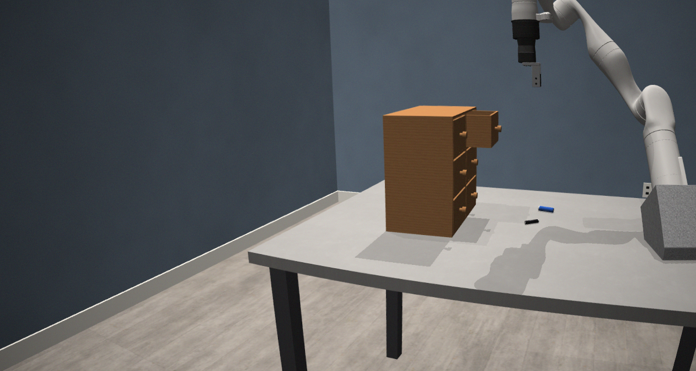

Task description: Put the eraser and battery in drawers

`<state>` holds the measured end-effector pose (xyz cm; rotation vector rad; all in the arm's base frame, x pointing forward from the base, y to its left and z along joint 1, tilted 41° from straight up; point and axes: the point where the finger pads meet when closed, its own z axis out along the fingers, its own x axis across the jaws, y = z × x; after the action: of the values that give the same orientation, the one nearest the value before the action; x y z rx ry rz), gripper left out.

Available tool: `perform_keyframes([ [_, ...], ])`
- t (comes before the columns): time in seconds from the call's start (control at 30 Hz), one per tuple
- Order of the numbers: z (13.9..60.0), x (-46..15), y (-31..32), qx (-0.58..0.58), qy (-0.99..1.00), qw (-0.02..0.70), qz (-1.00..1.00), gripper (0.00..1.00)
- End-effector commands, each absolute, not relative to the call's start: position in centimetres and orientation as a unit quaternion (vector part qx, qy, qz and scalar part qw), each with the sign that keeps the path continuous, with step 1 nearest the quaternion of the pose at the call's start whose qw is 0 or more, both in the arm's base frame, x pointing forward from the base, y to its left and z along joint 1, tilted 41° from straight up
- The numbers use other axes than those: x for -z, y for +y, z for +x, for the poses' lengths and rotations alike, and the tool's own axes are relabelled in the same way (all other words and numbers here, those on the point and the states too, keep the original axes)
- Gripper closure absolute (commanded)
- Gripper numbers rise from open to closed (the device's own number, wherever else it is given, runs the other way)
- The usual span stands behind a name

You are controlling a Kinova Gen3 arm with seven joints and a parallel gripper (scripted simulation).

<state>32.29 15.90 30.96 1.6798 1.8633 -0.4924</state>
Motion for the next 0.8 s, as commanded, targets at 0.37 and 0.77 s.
perform_keyframes([
  [0.37,24.2,-31.3,11.6,0.184,0.695,0.295,0.630,0.00],
  [0.77,25.1,-30.5,11.1,0.152,0.702,0.324,0.616,0.00],
])
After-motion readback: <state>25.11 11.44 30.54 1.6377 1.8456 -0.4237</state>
